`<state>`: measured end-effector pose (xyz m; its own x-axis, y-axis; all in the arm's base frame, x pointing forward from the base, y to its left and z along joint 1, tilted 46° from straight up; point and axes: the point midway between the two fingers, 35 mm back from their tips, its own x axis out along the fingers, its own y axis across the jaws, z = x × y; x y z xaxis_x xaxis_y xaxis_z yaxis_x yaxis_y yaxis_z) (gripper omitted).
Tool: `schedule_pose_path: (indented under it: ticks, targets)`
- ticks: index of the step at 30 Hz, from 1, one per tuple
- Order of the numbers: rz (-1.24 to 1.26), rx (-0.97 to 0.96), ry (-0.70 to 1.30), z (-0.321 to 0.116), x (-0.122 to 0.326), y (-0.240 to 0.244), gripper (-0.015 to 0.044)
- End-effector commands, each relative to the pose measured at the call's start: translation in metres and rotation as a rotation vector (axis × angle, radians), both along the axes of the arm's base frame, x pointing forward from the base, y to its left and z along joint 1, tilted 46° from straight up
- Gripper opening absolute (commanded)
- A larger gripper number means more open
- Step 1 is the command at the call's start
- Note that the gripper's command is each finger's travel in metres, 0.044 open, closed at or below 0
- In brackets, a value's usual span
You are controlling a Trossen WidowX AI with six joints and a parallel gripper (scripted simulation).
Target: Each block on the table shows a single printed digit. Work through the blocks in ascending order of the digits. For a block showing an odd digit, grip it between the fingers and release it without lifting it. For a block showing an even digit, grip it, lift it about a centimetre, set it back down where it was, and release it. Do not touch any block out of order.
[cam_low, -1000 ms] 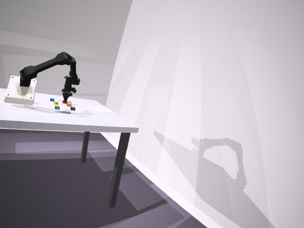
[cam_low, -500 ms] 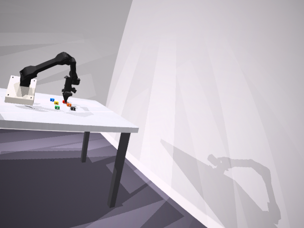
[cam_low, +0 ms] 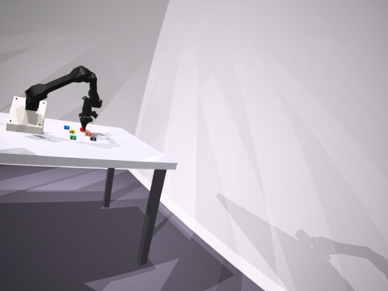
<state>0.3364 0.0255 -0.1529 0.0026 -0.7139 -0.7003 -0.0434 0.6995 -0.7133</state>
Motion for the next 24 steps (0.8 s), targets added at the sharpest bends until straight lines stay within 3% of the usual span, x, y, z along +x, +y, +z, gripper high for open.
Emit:
schedule_pose_path:
  ticks: [1, 24]
  targets:
    - [-0.003, -0.002, -0.002, 0.0035, 0.0003, 0.0027, 0.0120]
    - [-0.009, -0.005, -0.002, 0.0047, -0.0004, 0.0037, 0.0120]
